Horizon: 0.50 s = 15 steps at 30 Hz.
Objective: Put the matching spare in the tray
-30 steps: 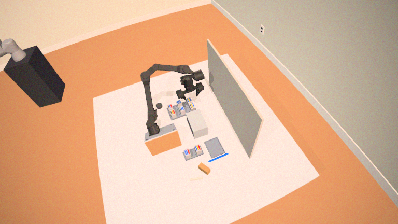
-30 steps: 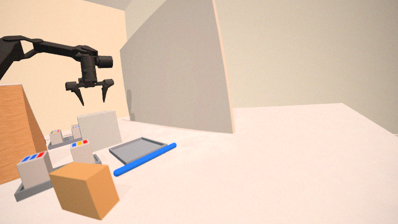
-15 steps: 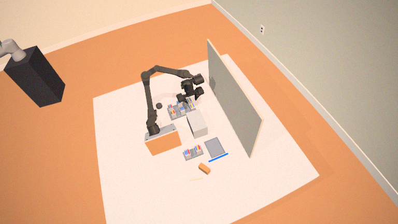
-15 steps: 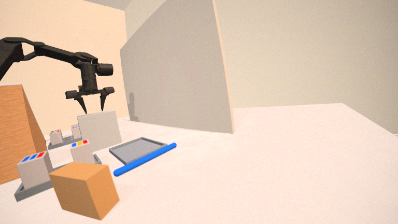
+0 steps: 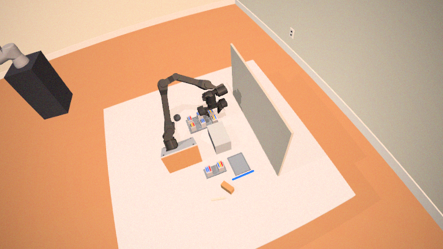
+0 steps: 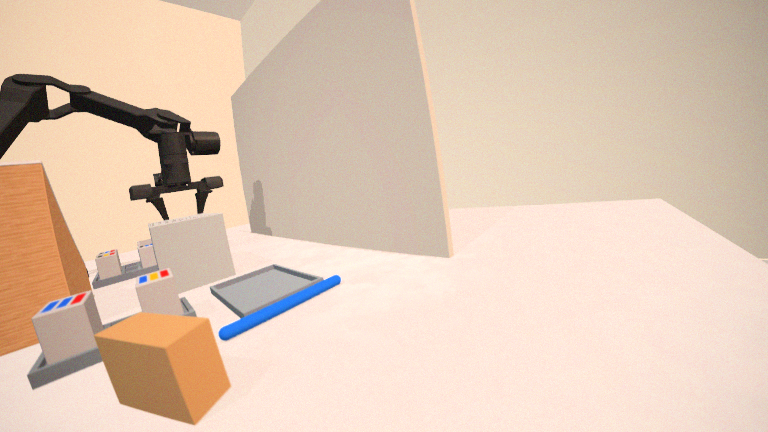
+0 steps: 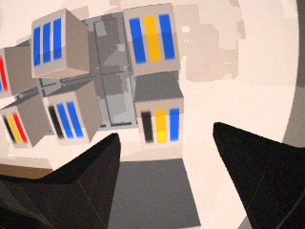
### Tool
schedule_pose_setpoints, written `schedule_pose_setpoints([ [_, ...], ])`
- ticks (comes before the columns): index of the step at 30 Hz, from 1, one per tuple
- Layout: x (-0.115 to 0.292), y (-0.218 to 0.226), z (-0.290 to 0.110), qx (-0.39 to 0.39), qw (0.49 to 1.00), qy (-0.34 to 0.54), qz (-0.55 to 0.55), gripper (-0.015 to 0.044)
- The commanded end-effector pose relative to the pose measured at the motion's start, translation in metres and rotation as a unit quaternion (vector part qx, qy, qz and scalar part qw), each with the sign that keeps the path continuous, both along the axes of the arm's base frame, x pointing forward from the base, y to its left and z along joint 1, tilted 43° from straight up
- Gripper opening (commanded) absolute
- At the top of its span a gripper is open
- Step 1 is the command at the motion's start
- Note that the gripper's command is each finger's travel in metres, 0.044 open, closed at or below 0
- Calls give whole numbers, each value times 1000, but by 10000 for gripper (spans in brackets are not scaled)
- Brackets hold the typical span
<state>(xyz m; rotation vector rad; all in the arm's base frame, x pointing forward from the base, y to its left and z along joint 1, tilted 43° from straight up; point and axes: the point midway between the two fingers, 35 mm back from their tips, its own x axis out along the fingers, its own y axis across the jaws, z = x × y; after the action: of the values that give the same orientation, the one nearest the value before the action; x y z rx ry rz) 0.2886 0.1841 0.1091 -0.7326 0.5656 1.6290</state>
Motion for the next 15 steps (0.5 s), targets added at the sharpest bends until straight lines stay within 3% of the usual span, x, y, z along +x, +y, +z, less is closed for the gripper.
schedule_pose_setpoints([
  [1,-1,5,-7,-1,1000,2,-1,300],
  [15,-3,20,-23,-1,1000,2,-1,300],
])
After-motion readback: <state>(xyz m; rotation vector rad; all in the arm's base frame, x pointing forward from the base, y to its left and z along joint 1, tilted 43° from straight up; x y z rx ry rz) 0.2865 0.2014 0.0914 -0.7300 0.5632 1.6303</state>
